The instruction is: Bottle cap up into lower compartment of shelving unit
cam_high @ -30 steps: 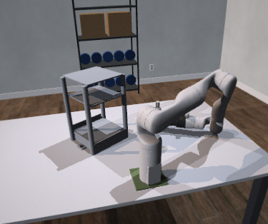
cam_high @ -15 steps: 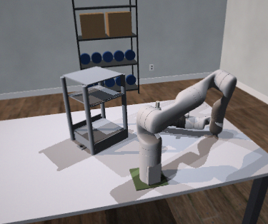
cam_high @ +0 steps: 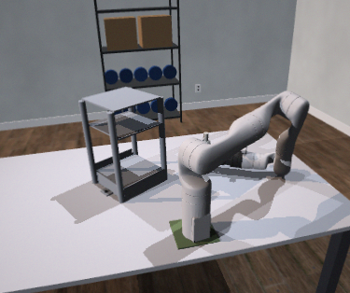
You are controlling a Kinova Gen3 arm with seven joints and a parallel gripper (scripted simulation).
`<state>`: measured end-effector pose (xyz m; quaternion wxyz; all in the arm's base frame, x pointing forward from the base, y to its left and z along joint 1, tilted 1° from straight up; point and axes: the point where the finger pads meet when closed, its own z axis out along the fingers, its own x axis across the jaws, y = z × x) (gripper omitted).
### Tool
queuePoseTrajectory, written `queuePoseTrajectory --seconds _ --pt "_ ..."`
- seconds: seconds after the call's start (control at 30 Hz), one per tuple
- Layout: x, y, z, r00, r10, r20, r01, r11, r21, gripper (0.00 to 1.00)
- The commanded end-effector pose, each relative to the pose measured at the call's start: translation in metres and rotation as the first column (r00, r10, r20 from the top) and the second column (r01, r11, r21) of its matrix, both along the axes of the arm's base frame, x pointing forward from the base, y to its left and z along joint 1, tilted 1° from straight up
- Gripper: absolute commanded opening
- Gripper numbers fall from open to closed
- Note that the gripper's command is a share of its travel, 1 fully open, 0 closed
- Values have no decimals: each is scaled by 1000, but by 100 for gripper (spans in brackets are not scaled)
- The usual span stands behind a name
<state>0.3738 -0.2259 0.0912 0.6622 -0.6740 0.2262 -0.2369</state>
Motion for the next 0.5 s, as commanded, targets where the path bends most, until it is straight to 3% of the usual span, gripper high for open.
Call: queuePoseTrajectory --seconds 0.0,0.43,0.47 --pt "0 0 1 1000 0 1 0 1000 -1 100" --pt "0 0 1 1000 0 1 0 1000 -1 100" --pt "0 0 1 1000 0 1 0 1000 -1 0"
